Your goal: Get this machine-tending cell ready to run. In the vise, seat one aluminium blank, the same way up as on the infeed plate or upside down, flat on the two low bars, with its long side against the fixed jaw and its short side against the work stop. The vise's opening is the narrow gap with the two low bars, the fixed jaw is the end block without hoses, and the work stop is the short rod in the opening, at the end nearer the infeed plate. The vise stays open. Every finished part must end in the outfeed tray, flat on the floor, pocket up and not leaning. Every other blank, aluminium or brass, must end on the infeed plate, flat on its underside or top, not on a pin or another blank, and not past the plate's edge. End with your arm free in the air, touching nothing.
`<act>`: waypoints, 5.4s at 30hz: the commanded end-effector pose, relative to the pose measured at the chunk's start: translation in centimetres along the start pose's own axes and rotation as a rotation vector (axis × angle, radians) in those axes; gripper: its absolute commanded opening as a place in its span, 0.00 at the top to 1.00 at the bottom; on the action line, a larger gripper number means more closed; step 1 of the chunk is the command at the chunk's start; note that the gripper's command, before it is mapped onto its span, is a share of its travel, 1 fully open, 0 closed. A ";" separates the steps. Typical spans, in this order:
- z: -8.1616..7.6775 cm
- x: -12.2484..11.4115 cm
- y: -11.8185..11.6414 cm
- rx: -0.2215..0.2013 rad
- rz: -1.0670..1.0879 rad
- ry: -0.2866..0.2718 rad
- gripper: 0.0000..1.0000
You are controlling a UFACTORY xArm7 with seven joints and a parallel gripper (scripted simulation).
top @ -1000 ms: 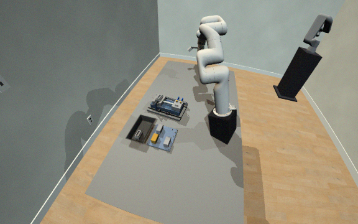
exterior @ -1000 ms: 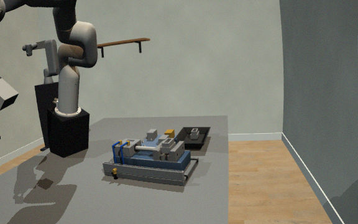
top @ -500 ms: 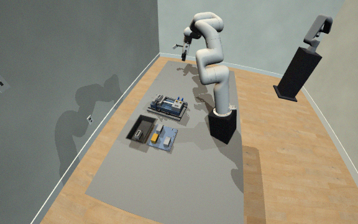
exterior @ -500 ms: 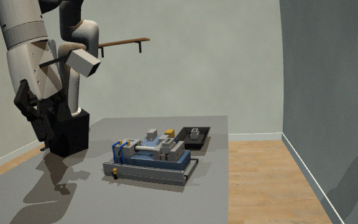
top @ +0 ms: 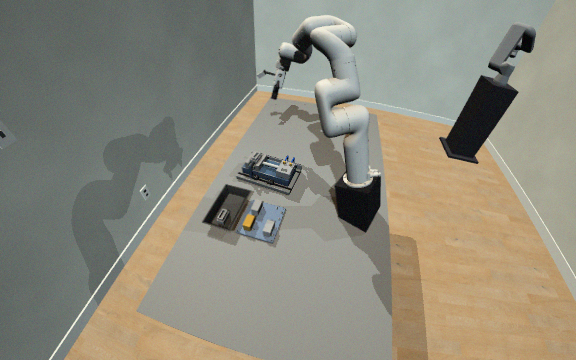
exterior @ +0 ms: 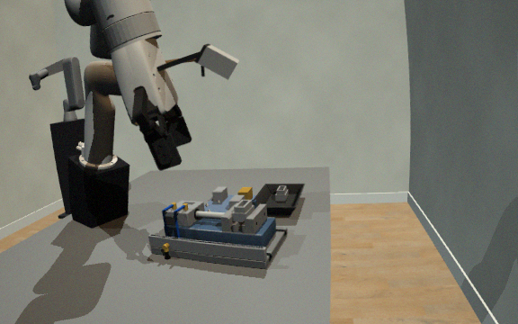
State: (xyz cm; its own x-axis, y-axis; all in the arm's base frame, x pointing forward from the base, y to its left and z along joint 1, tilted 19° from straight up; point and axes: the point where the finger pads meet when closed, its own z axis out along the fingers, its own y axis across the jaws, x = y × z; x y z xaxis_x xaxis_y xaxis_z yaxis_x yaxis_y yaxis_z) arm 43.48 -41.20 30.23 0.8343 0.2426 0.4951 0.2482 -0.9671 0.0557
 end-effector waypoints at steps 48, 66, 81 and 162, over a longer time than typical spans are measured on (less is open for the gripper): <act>3.6 15.1 -19.0 0.092 0.039 0.049 0.00; 4.9 17.3 -25.6 0.118 0.058 0.036 0.00; 6.0 18.3 -30.8 0.132 0.075 0.018 0.00; 14.4 9.9 -56.3 0.049 0.215 -0.168 0.00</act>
State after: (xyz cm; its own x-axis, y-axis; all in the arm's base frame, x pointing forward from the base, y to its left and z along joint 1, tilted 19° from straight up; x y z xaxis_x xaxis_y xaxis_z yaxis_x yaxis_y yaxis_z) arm 45.51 15.89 20.29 0.9367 0.0491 0.3467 0.0850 -0.9924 -0.0891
